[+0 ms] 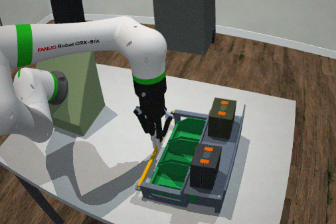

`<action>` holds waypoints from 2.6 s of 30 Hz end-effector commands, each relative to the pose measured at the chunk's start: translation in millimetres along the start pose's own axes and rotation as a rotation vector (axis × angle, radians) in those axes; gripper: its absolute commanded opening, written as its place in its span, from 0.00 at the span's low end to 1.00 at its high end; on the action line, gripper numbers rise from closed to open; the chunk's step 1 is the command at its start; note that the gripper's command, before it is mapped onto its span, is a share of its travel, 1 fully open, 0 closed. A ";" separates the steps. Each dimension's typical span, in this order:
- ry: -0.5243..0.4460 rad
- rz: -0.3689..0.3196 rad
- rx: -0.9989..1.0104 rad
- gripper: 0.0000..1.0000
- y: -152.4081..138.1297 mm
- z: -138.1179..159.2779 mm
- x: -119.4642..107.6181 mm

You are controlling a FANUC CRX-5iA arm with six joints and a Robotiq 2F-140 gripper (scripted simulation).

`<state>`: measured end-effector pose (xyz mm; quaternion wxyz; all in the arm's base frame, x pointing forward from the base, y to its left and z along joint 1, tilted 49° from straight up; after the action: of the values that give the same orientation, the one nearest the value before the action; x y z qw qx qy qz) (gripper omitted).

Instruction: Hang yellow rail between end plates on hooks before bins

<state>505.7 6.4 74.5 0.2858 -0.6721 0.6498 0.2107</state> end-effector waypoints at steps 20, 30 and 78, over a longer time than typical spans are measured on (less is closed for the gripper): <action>0.000 0.000 0.000 0.00 0.7 0.0 8.0; 0.000 0.000 0.000 0.00 0.9 0.0 9.6; 0.000 -0.001 0.000 0.30 0.8 -0.1 13.7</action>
<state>505.7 -4.2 65.4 0.2858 -0.6721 0.6498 0.2106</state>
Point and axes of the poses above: the point where the finger pads meet when closed, its own x axis out along the fingers, its own y axis across the jaws, z = x × y, the point moved 8 cm from there along -x, back along the fingers, and after that the axes turned 10 degrees about x, right-handed, at the moved point
